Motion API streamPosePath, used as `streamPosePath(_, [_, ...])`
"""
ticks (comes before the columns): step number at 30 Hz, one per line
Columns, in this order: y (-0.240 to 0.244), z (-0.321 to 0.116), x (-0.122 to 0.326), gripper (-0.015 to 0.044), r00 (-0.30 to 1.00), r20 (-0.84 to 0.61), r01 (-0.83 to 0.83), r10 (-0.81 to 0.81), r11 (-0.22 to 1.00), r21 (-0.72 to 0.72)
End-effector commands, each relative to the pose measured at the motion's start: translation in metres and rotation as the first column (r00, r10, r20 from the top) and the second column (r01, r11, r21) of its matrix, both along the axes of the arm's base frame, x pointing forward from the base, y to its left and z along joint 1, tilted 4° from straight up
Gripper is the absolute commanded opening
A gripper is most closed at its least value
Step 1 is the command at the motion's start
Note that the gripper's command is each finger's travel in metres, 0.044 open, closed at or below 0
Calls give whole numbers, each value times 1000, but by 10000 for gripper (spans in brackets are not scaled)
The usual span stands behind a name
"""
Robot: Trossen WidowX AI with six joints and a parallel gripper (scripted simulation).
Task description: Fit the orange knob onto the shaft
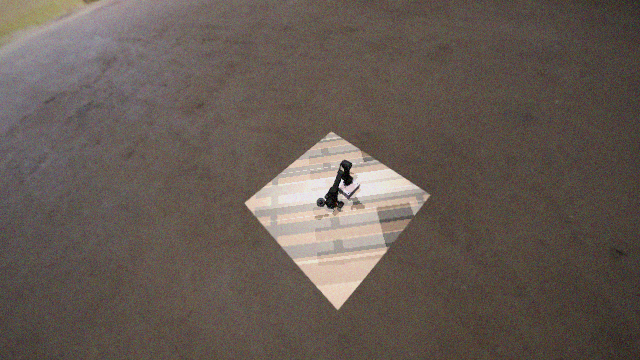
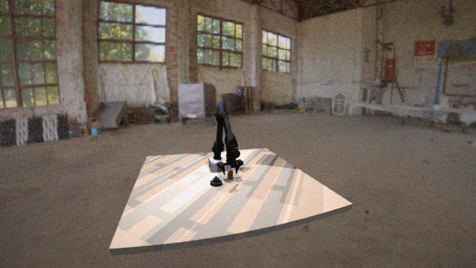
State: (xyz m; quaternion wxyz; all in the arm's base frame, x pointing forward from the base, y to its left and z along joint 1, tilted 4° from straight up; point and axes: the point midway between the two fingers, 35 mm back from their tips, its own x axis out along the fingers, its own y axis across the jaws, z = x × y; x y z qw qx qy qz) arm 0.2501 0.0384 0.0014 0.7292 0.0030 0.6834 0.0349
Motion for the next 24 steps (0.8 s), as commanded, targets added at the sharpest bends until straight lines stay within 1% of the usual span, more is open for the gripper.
streamPosePath(1, [0, -8, 0, 440, 1000, -3, 5, -5, 1000, -4])
streamPosePath(14, [0, -26, -2, 440, 1000, -3, 5, -5, 1000, -4])
streamPosePath(24, [0, -26, -2, 177, 1000, -3, 5, -5, 1000, -4])
